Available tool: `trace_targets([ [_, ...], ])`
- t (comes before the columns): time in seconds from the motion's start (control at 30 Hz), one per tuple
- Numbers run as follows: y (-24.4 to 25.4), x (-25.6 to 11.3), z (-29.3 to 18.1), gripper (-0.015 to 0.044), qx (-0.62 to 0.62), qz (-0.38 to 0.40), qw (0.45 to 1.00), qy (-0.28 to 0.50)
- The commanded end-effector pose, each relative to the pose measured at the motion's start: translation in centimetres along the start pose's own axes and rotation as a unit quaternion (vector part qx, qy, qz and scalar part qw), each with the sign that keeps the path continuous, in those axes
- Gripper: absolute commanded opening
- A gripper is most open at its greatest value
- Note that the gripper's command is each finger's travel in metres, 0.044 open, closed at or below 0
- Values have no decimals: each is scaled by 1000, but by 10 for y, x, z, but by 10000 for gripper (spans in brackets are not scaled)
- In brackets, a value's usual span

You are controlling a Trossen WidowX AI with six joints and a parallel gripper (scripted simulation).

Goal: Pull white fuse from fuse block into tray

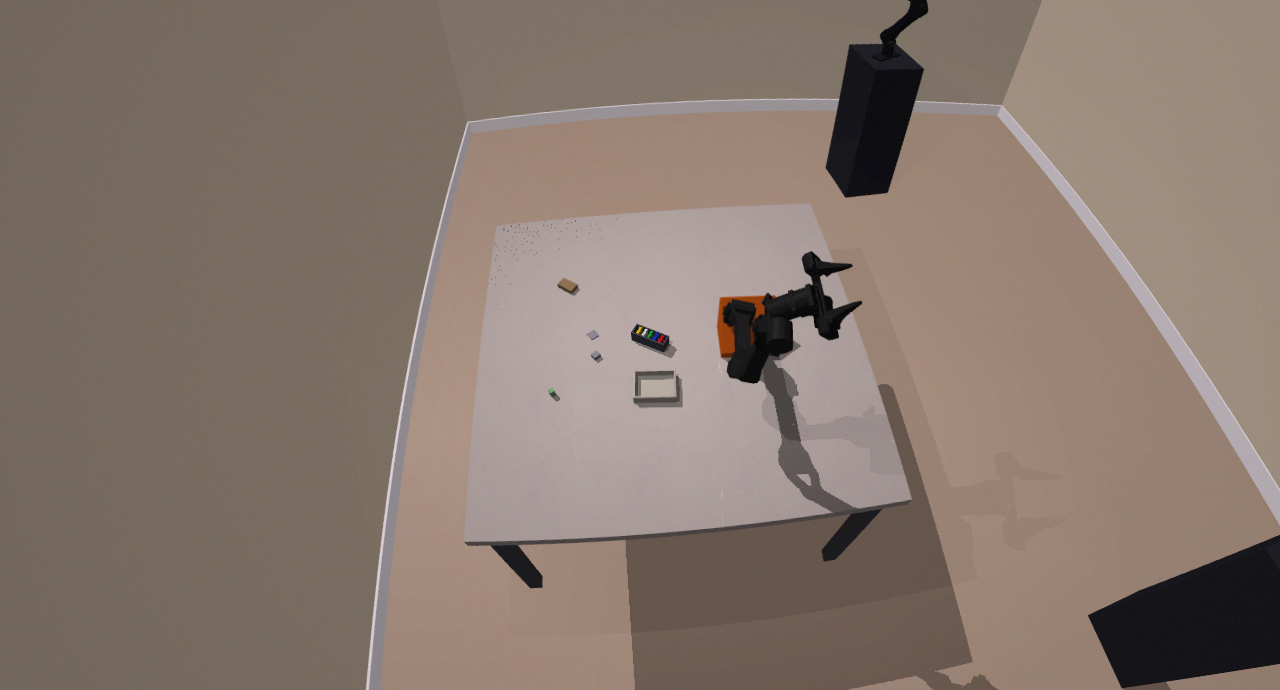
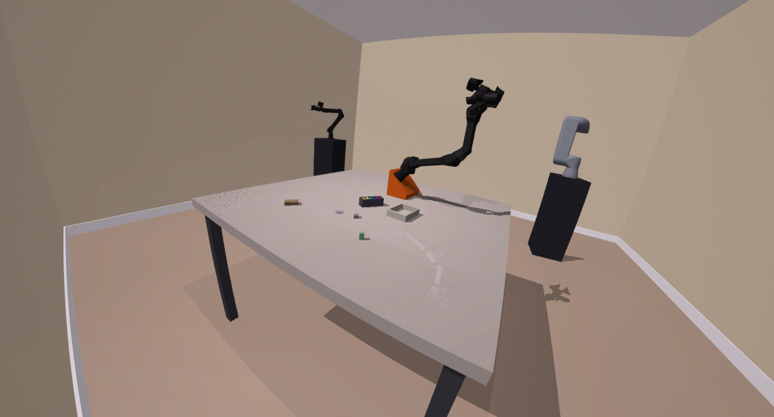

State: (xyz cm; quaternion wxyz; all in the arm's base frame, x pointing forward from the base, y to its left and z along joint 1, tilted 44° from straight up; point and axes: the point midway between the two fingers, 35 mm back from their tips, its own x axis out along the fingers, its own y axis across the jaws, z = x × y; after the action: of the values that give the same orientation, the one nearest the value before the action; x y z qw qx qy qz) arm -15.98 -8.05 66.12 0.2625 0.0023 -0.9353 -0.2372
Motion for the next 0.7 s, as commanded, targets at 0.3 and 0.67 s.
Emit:
trace_targets([
  [0.3, -117, -8, -25, 137, -178, -151, 967, 98],
  [0.67, -282, -93, -52, 74, -434, -295, 786, 327],
])
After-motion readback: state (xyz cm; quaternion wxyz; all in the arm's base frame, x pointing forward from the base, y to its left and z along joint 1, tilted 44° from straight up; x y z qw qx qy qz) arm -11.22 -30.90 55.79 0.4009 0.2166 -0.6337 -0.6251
